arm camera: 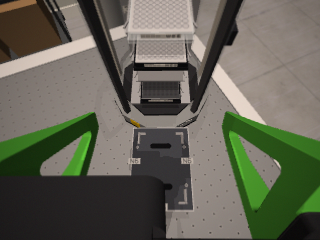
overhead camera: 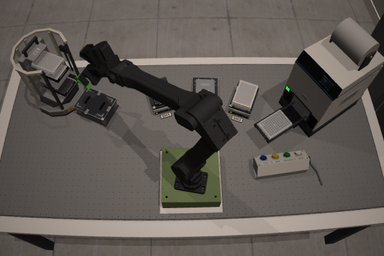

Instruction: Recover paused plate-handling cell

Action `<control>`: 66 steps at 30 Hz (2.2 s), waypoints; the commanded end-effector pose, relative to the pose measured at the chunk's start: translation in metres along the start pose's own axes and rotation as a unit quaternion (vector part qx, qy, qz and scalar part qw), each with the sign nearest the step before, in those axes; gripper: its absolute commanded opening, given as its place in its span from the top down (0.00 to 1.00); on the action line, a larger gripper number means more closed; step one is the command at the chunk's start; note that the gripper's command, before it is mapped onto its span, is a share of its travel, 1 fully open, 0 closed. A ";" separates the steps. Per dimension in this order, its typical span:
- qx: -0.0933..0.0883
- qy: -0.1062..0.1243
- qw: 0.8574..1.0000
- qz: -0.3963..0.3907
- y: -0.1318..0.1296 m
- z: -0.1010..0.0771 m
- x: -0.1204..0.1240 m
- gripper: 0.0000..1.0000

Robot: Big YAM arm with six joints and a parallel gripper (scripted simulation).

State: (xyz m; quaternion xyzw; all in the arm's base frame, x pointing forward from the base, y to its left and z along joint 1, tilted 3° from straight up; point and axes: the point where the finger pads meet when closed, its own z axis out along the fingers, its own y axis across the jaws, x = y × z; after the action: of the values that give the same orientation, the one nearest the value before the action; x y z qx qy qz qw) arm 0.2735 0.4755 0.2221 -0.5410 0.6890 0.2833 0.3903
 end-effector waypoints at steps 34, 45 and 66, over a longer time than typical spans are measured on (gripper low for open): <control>0.002 -0.021 1.000 -0.012 -0.003 0.001 -0.038 0.00; 0.038 0.062 0.996 0.049 -0.031 -0.011 -0.030 0.00; 0.121 0.318 0.919 0.198 -0.084 -0.039 -0.007 0.00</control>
State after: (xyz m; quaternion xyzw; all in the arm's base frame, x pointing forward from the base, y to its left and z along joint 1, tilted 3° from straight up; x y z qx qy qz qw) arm 0.3254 0.4188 0.2287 -0.4396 0.8788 0.0892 0.1629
